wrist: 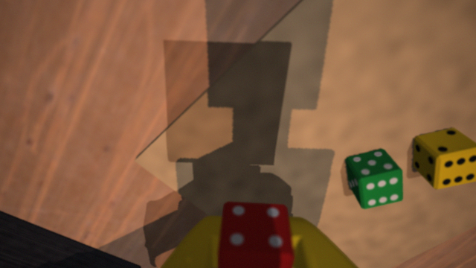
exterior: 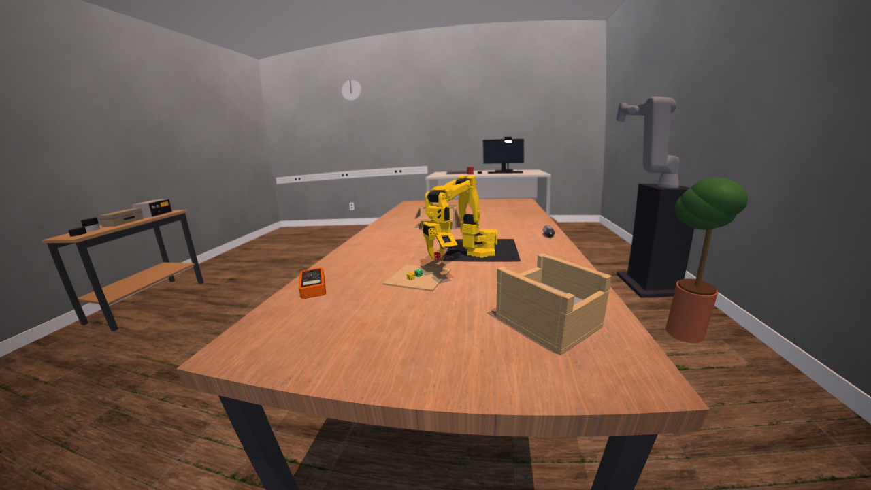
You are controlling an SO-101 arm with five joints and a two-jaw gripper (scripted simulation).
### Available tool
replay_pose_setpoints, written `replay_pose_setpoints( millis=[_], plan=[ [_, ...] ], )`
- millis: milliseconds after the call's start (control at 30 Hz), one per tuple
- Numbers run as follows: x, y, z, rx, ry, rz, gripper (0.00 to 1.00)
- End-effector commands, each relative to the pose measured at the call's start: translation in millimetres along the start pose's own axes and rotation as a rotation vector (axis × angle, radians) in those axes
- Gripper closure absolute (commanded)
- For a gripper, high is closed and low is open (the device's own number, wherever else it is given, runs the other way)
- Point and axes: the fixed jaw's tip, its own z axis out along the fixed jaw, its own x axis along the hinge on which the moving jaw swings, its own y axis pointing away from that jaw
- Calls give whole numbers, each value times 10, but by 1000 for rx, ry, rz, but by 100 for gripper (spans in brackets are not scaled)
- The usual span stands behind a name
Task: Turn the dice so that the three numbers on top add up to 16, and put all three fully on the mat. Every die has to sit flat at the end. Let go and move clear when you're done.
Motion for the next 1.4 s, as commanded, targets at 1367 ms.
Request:
replay_pose_setpoints(
  millis=[1367],
  plan=[
    [810,-457,3,273,-132,829,100]
  ],
)
